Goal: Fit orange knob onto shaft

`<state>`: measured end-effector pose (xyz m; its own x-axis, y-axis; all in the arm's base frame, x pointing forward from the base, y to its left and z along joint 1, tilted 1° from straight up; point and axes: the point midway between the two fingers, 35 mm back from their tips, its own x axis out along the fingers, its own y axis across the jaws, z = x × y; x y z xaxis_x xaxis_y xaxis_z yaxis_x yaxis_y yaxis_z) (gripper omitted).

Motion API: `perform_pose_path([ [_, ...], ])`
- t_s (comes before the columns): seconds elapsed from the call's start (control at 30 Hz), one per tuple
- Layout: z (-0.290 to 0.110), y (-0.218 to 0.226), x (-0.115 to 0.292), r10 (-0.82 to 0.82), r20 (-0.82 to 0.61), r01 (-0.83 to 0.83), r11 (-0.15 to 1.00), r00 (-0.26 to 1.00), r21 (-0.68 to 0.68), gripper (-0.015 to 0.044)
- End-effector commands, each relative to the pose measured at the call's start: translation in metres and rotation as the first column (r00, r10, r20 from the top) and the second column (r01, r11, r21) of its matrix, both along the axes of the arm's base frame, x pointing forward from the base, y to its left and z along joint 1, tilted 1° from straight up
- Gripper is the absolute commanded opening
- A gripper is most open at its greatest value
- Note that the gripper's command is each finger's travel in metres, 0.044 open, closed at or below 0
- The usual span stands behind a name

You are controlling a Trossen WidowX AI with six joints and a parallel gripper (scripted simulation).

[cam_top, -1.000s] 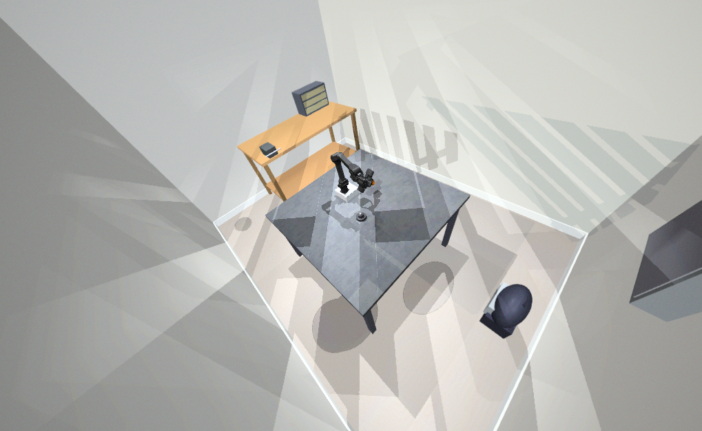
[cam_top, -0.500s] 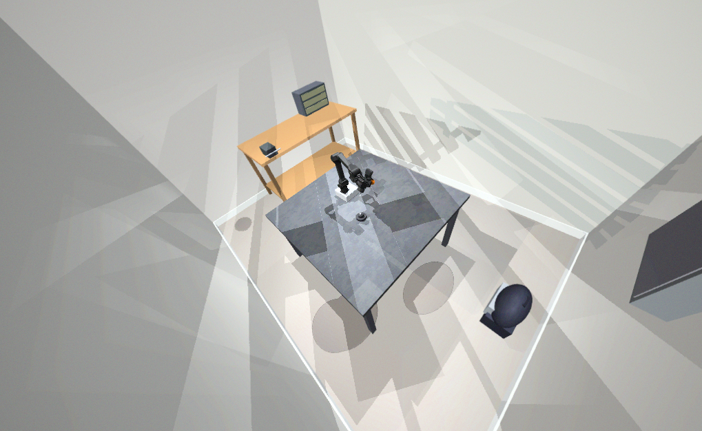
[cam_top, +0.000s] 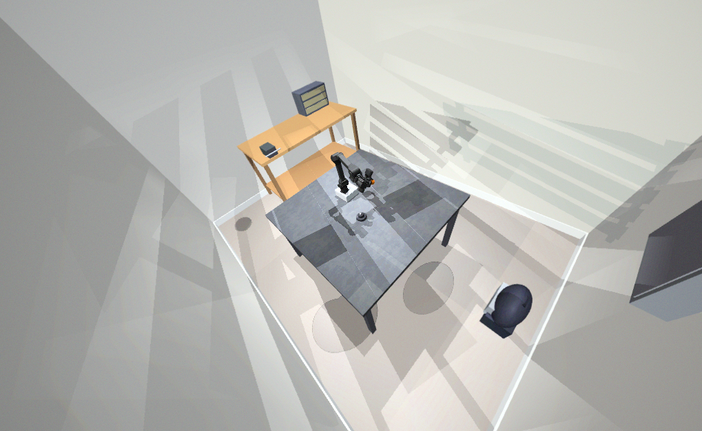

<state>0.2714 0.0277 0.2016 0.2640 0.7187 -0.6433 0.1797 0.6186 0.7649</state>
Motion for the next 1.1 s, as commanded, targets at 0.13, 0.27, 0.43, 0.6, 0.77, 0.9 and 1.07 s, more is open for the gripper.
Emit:
perform_pose_path([
  [0.13, 0.002, 0.0, 0.0, -0.002, 0.006, 0.002, 1.0, 1.0, 0.013, 0.0],
  [0.27, 0.001, 0.001, 0.0, -0.004, 0.005, 0.004, 1.0, 1.0, -0.005, 0.0],
  [0.43, -0.009, 0.004, 0.002, -0.009, -0.03, 0.006, 0.994, 0.999, -0.11, 0.0],
  [0.6, -0.02, 0.007, 0.003, -0.019, -0.064, 0.005, 0.977, 0.998, -0.212, 0.0],
  [0.77, -0.03, 0.01, 0.005, -0.032, -0.096, 0.0, 0.951, 0.995, -0.311, 0.0],
  [0.9, -0.038, 0.012, 0.006, -0.044, -0.12, -0.006, 0.922, 0.992, -0.387, 0.0],
  [1.07, -0.049, 0.015, 0.007, -0.062, -0.149, -0.017, 0.878, 0.987, -0.478, 0.0],
])
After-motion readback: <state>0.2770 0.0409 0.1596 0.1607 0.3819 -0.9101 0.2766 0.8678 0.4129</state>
